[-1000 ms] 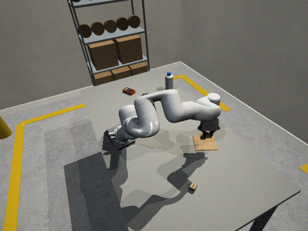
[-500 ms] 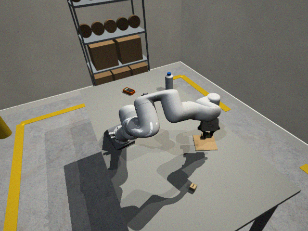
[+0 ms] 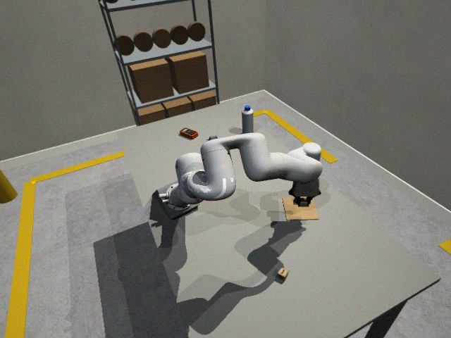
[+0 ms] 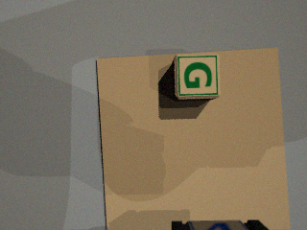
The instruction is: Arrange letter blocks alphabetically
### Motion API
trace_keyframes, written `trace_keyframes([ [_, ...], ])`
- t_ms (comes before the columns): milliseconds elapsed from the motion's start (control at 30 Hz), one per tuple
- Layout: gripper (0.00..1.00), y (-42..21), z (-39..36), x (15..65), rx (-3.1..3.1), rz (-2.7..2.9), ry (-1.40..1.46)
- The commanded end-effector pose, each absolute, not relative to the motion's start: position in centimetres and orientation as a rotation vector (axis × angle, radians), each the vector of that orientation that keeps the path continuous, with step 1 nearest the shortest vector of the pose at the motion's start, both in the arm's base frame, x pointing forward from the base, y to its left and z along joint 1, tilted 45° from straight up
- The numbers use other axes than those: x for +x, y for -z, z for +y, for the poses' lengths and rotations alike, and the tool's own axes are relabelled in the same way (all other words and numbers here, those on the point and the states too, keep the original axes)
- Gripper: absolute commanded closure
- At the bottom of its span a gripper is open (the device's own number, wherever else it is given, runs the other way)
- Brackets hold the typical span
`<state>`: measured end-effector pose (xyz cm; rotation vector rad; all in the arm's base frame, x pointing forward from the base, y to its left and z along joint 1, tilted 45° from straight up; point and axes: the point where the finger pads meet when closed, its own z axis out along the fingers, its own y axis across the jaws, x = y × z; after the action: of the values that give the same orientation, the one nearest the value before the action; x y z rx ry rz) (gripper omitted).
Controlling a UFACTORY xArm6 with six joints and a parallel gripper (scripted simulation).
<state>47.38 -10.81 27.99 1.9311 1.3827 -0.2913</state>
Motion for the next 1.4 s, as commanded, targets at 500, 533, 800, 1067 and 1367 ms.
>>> trace_keyframes([
  [500,0.72,-23.5,-15.1,49.0,1.929,1.382,0.287],
  [533,0.72,-23.4,-15.2,49.0,1.929,1.382,0.287],
  [800,0.72,-23.3,-15.3,49.0,1.929,1.382,0.287],
  [1067,0.72,-23.3,-15.3,49.0,1.929,1.382,0.287],
  [1367,0.72,-23.3,-15.3,49.0,1.929,1.382,0.287],
])
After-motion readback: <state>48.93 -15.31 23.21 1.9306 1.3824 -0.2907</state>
